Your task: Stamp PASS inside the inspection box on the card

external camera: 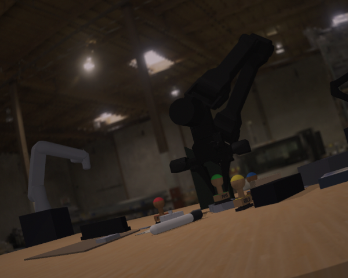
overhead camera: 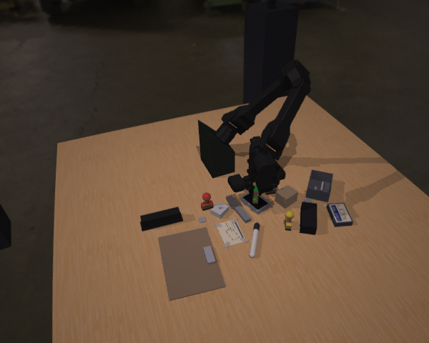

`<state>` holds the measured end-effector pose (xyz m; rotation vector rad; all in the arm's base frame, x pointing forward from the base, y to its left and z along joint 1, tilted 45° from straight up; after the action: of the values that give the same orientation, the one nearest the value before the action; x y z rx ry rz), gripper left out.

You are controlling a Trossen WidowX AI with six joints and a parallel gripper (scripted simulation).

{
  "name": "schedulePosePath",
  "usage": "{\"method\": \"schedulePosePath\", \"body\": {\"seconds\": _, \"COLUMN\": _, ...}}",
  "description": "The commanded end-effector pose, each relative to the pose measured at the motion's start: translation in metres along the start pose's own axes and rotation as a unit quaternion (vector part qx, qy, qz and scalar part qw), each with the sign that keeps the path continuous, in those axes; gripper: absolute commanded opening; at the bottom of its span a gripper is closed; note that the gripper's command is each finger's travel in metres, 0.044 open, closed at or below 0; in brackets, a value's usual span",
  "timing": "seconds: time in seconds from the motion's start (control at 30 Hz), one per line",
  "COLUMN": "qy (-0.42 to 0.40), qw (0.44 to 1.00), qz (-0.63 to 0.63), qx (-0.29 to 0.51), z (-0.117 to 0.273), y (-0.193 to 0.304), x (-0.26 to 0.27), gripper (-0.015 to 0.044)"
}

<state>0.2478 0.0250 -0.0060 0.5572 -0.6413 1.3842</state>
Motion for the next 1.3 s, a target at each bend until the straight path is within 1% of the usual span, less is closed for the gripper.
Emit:
{"method": "schedulePosePath", "body": {"seconds": 0.0, "qy": -0.001, "qw": 1.000, "qz": 0.000, "qx": 0.001, "z": -0.0004, "y": 0.0000, "x": 0.0007, "gripper": 0.0000}}
{"method": "schedulePosePath", "body": {"seconds": 0.63, "qy": -0.001, "qw": 1.000, "qz": 0.000, "qx": 0.001, "z": -0.0012, "y": 0.0000, "x": 0.0007, "gripper": 0.0000}}
{"method": "schedulePosePath", "body": {"seconds": 1.27, "qy": -0.001, "qw": 1.000, "qz": 0.000, "qx": 0.001, "z": 0.0079, "y": -0.0001, "x": 0.0006, "gripper": 0.0000}}
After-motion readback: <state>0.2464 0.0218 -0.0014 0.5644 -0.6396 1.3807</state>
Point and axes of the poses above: the point midway between the two fingers, 35 mm back from their tips, its own z axis back along the fingers, its own x axis across the jaws, y = z × x, the point moved 2 cm from there along z, back along the fingers, and after that the axes turned 1 degree about z, right-handed, at the moved point
